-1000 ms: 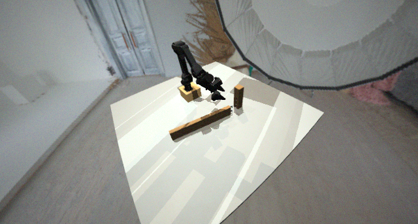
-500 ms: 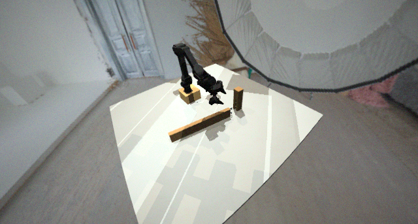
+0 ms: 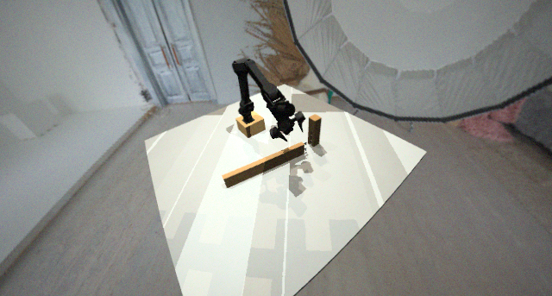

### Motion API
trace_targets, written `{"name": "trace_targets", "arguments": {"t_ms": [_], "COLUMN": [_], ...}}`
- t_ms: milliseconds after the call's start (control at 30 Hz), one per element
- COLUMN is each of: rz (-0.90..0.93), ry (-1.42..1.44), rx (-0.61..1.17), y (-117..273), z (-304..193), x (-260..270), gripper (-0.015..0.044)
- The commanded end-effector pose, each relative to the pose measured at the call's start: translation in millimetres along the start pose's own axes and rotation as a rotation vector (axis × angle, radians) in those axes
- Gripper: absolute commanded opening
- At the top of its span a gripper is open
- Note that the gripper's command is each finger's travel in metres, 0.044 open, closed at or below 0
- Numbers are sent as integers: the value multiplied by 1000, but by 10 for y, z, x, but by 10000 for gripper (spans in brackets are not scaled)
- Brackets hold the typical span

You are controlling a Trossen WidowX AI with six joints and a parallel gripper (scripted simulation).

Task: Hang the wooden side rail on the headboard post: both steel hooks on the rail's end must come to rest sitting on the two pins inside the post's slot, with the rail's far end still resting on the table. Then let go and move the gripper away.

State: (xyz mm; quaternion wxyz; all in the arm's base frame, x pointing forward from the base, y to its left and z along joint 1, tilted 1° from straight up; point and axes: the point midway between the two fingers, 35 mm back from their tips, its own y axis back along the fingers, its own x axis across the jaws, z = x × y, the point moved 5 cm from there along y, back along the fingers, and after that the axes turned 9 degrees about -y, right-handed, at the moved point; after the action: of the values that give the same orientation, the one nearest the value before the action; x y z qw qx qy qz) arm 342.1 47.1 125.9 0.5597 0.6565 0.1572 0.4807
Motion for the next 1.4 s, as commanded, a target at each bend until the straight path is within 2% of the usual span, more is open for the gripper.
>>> {"name": "trace_targets", "arguments": {"t_ms": [0,233,533,833,1000,1367], "rz": [-106,-265,-428,-431,-431,-431], "ry": [-289,-737,-1237,-1246,-1246,-1246], "rx": [-7,-76,-251,-255,-255,-255], "y": [15,83,199,189,-99,-245], "z": [100,241,381,384,368,360], "x": [6,19,26,21,-124,-199], "gripper": [440,440,440,440,440,440]}}
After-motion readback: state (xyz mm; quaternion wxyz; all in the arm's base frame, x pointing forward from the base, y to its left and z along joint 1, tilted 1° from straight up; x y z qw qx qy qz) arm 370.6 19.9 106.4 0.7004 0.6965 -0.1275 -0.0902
